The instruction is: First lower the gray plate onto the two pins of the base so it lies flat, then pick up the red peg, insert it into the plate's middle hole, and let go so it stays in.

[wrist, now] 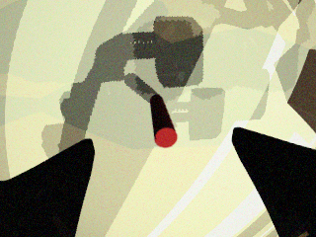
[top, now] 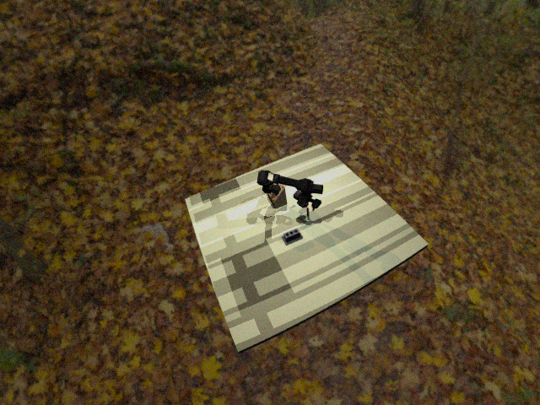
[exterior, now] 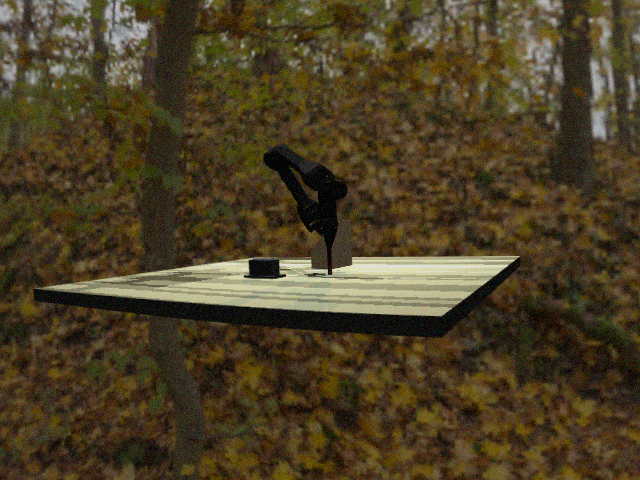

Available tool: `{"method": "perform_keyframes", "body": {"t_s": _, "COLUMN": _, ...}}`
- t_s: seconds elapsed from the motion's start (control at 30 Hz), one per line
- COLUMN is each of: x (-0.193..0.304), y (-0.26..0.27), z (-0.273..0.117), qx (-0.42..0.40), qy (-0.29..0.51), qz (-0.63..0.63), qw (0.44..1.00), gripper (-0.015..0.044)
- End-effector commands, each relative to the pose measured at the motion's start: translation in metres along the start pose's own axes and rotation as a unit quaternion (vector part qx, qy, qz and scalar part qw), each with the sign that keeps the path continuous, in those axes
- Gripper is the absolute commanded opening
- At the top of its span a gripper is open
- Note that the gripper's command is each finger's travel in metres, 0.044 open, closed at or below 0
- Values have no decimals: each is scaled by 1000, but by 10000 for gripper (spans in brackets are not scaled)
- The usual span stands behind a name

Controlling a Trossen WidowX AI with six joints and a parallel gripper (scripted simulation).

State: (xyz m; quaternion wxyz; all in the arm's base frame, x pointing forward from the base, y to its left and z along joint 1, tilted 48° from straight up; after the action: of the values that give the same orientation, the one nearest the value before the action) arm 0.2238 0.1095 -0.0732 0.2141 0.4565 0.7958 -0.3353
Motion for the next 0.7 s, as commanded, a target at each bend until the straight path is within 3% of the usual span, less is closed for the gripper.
{"method": "perform_keyframes", "body": {"t_s": 0.0, "x": 0, "y": 0, "z": 8, "qx": 1, "qy": -3, "qz": -2, "qw": 1000, "gripper": 440}}
{"method": "perform_keyframes", "body": {"t_s": 0.67, "x": -1, "y": -1, "z": 40, "qx": 0, "qy": -5, "qz": 0, "qw": 1000, "gripper": 440}}
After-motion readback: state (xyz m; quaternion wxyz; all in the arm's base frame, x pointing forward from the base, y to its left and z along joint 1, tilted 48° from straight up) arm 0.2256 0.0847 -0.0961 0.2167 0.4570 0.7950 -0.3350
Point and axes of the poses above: the point midway between the two fingers, 35 mm back from their tips, its own z axis out along the fingers, its own y axis across the jaws, x = y × z, the point moved 3 cm from there along -z, back along the fingers, and after that the axes turned 1 degree about -z, right-handed, at the moved point
